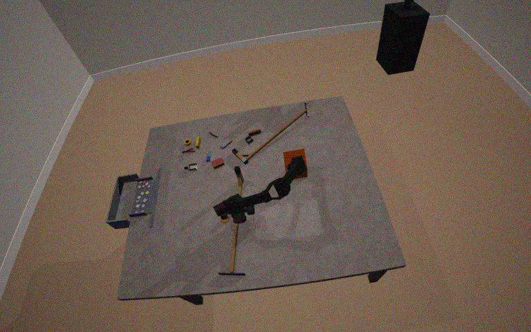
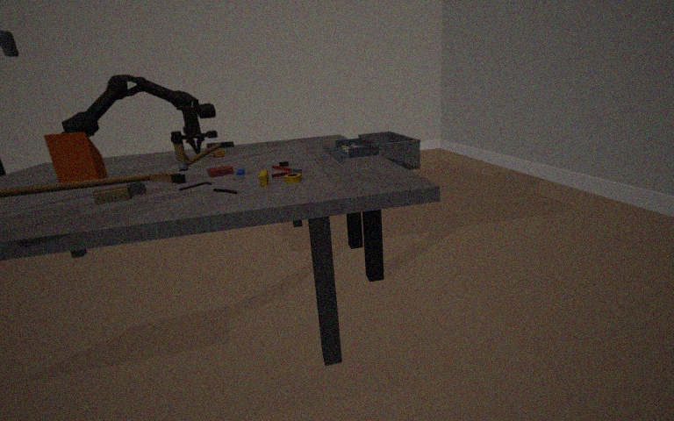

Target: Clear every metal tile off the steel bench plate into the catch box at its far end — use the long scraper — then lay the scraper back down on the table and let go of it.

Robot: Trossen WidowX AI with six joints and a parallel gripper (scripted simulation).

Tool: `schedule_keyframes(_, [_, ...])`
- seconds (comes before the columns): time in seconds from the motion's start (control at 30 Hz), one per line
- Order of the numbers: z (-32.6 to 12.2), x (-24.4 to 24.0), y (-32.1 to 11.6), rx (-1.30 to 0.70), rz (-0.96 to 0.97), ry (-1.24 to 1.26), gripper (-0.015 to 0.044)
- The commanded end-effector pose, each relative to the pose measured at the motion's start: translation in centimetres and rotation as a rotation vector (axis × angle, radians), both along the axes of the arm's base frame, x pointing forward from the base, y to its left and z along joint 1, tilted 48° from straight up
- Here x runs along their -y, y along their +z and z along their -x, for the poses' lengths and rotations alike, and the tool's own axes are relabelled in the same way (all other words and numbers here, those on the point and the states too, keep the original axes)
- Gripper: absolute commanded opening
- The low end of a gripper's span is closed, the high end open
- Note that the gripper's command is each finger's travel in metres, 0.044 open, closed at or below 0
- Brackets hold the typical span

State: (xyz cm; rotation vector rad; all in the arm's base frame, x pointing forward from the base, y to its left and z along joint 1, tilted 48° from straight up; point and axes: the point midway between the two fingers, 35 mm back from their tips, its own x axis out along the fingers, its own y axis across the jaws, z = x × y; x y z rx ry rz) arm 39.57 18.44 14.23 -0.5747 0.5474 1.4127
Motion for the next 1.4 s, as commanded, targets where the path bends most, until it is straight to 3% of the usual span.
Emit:
schedule_keyframes(0.0, [-0.5, -0.1, -0.4, -0.001, -0.001, 0.006, 0.0000])
schedule_keyframes(0.77, [-2.7, 0.2, -0.6, 0.000, -0.002, 0.006, 0.0000])
schedule_keyframes(1.37, [-2.2, 5.1, 4.0, 0.002, 0.005, 0.000, 0.0000])
